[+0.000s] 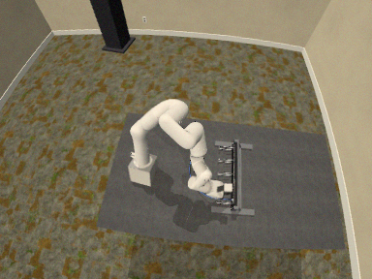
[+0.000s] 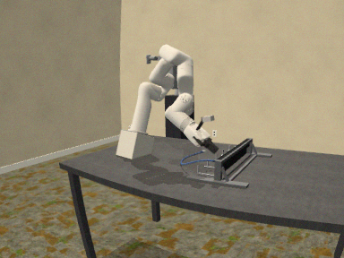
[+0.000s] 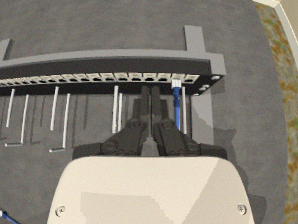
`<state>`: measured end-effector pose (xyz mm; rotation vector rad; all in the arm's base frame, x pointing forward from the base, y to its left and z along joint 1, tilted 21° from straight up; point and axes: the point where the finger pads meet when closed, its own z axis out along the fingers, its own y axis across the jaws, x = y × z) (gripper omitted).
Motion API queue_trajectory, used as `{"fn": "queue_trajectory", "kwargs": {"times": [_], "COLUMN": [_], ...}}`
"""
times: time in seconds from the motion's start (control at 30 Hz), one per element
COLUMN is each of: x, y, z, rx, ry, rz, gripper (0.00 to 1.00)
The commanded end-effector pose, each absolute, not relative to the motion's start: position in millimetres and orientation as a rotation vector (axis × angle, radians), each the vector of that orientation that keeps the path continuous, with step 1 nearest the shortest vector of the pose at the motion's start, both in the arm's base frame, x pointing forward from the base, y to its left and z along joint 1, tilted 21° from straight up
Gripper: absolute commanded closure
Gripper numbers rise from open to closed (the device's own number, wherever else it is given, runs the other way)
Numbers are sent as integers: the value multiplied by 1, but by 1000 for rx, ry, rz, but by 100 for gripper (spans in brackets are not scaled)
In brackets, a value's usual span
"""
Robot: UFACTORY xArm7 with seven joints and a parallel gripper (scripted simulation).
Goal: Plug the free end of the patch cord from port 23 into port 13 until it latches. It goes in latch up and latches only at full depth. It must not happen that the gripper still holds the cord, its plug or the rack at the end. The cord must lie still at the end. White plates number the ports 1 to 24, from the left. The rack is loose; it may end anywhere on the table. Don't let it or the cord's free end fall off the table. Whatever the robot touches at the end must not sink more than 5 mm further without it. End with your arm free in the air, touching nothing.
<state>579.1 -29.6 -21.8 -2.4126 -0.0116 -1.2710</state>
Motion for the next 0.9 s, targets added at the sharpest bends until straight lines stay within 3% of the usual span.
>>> {"fn": "queue_trajectory", "kwargs": {"times": [0.0, 0.87], "x": [577, 470], "y": [-33, -81], "z": [-18, 49], "rx": [-2412, -2412], "ry": [-11, -11], "rz": [-1277, -1277], "gripper": [100, 100]}}
